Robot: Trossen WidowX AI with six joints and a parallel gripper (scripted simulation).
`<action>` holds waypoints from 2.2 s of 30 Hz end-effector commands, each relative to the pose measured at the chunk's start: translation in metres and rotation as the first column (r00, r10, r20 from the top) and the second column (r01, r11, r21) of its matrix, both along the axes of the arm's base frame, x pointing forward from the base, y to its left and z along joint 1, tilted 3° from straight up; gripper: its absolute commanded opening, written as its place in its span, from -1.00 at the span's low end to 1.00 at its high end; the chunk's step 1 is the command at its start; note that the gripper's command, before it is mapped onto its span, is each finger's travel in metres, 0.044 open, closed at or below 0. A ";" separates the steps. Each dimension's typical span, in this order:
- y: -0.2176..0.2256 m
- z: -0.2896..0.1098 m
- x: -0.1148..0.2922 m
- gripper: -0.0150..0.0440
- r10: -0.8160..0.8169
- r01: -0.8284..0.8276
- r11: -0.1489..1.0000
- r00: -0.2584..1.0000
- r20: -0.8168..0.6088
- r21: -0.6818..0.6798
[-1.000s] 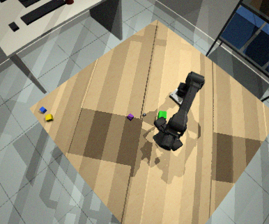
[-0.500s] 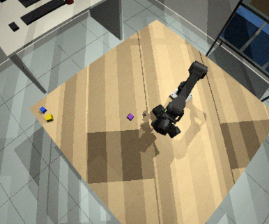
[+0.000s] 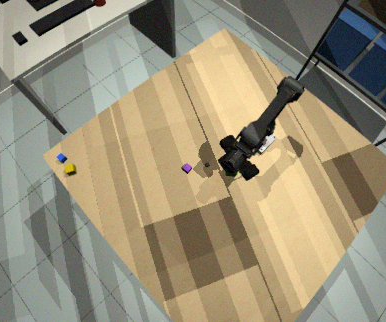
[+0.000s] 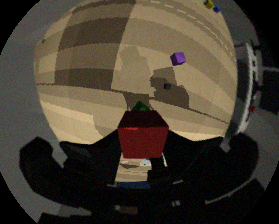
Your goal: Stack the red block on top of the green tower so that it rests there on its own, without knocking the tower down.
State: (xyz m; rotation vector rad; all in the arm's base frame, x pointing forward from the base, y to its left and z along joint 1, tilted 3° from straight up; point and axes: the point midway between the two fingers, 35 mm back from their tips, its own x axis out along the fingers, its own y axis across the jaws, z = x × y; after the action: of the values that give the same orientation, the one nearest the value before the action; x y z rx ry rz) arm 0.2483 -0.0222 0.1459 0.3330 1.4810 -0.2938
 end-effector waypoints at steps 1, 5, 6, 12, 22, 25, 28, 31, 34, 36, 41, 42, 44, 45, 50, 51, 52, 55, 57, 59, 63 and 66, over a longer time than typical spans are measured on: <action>-0.004 -0.004 -0.013 -0.49 0.006 -0.006 1.000 1.000 0.003 0.003; -0.004 0.000 -0.014 -0.49 0.006 -0.006 1.000 1.000 0.003 0.003; -0.004 0.000 -0.014 -0.49 0.006 -0.006 1.000 1.000 0.003 0.003; -0.004 -0.012 -0.013 -0.49 0.006 -0.006 1.000 1.000 0.003 0.003; -0.004 -0.029 -0.012 -0.49 0.006 -0.006 1.000 1.000 0.003 0.003; -0.003 -0.029 -0.012 -0.49 0.006 -0.006 1.000 1.000 0.003 0.003; -0.003 -0.029 -0.012 -0.49 0.006 -0.006 1.000 1.000 0.003 0.003; -0.003 -0.029 -0.012 -0.49 0.006 -0.006 1.000 1.000 0.003 0.003; -0.003 -0.029 -0.012 -0.49 0.006 -0.006 1.000 1.000 0.003 0.003; -0.003 -0.029 -0.012 -0.49 0.006 -0.006 1.000 1.000 0.003 0.003; -0.003 -0.030 -0.012 -0.49 0.006 -0.006 1.000 1.000 0.003 0.003; -0.003 -0.030 -0.012 -0.49 0.006 -0.006 1.000 1.000 0.003 0.003; -0.003 -0.030 -0.012 -0.49 0.006 -0.006 1.000 1.000 0.003 0.003; -0.003 -0.030 -0.012 -0.49 0.006 -0.006 1.000 1.000 0.003 0.003; -0.003 -0.026 -0.012 -0.49 0.006 -0.006 1.000 1.000 0.003 0.003; -0.004 -0.030 -0.012 -0.40 0.002 -0.002 1.000 1.000 0.000 0.000; -0.004 -0.030 -0.012 -0.31 0.002 -0.002 1.000 1.000 0.000 0.000; -0.004 -0.030 -0.012 -0.05 0.002 -0.002 1.000 1.000 0.000 0.000; -0.004 -0.030 -0.012 0.13 0.002 -0.002 1.000 1.000 0.000 0.000; -0.004 -0.030 -0.012 0.31 0.002 -0.002 1.000 1.000 0.000 0.000; -0.004 -0.030 -0.012 0.67 0.002 -0.002 1.000 1.000 0.000 0.000; -0.004 -0.030 -0.012 0.93 0.002 -0.002 1.000 1.000 0.000 0.000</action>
State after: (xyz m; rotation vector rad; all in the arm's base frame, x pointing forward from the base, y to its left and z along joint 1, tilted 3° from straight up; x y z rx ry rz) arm 0.2363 -0.0262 0.1164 0.3321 1.4804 -0.2920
